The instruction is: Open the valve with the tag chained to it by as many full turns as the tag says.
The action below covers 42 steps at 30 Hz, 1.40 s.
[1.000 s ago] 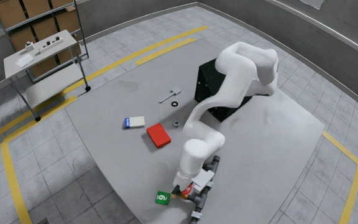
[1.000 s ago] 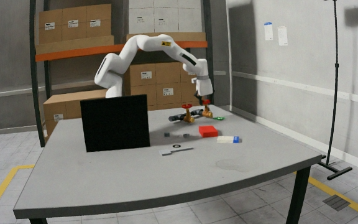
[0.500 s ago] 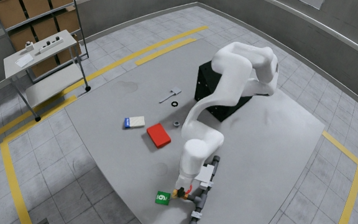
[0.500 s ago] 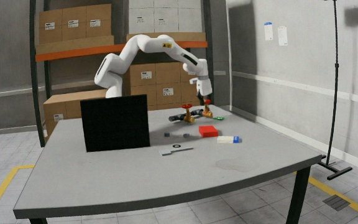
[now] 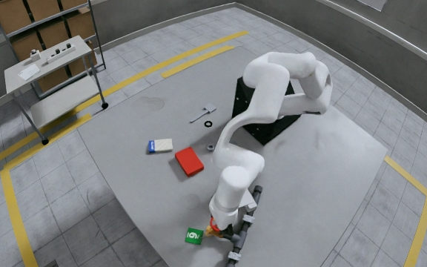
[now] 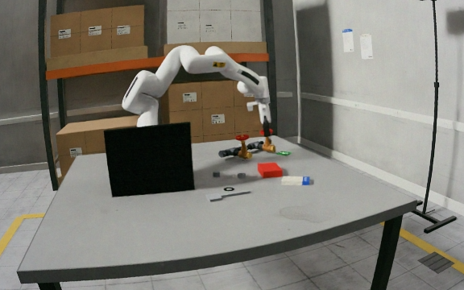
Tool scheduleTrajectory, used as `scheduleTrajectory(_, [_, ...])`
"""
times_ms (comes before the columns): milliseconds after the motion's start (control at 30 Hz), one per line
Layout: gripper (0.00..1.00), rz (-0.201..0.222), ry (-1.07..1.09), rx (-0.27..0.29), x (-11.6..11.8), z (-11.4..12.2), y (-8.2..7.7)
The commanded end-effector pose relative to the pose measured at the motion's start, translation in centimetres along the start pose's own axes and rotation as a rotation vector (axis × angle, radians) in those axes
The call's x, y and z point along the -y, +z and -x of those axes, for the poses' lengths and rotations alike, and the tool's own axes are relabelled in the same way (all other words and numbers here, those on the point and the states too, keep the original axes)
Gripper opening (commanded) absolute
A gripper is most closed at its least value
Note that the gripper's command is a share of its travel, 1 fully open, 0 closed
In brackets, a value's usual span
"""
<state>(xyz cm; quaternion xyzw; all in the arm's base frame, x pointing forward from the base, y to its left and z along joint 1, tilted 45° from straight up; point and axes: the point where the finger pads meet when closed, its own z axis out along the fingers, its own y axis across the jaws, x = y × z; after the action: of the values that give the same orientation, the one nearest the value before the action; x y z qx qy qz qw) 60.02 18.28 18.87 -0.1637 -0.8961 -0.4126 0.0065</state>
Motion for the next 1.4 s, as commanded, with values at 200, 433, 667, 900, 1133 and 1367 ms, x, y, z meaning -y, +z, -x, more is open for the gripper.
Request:
scheduleTrajectory(200, [0.00,0.012,-0.562,-0.009,-0.01,0.09,-0.13])
scheduleTrajectory(433, [0.00,0.012,-0.987,-0.004,0.00,0.09,-0.13])
scheduleTrajectory(667, [0.00,0.016,-1.315,-0.005,0.00,0.09,-0.12])
scheduleTrajectory(900, [0.00,0.017,-1.608,-0.003,0.00,0.09,-0.12])
scheduleTrajectory(1133, [0.00,0.018,-1.740,-0.002,0.00,0.09,-0.12])
scheduleTrajectory(1367, [0.00,0.018,-1.824,-0.001,0.00,0.09,-0.12])
